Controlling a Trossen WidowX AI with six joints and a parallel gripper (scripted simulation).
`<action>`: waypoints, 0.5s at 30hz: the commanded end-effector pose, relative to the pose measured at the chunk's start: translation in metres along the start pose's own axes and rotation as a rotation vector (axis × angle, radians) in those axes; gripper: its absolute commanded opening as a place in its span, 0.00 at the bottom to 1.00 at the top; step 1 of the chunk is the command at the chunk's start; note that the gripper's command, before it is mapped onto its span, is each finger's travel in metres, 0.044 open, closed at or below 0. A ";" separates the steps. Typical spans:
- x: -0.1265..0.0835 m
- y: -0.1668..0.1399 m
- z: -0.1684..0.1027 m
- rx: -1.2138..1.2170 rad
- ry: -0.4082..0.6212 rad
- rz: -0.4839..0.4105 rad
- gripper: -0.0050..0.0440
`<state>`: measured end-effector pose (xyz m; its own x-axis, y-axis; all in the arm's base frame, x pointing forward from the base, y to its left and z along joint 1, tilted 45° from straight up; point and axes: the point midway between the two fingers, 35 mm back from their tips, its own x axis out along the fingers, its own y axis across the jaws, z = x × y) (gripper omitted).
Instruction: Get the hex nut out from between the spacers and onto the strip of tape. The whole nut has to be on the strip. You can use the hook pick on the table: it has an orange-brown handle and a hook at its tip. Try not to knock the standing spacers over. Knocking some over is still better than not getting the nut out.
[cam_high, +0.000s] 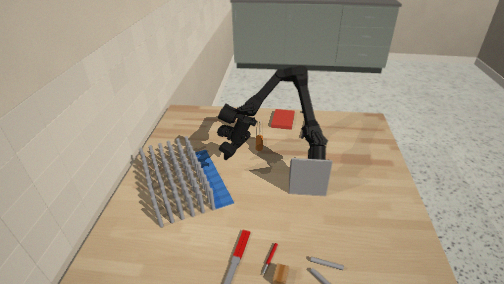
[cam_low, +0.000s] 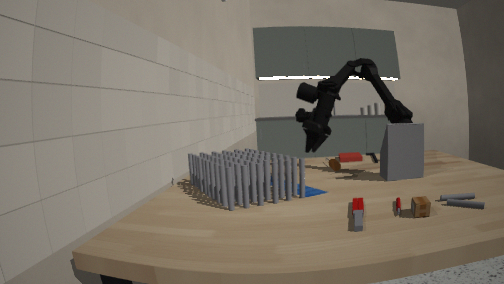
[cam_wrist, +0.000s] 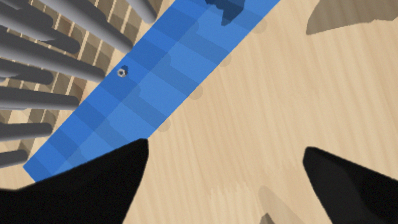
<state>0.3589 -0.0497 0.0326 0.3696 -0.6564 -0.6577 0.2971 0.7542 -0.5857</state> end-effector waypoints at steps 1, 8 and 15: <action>0.004 0.025 0.003 -0.121 -0.070 0.075 0.92; 0.008 0.050 0.006 -0.245 -0.158 0.135 0.92; 0.009 0.053 0.006 -0.268 -0.173 0.143 0.92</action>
<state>0.3788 -0.0200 -0.0034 0.5131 -0.5333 -0.6726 0.0109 0.7876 -0.6161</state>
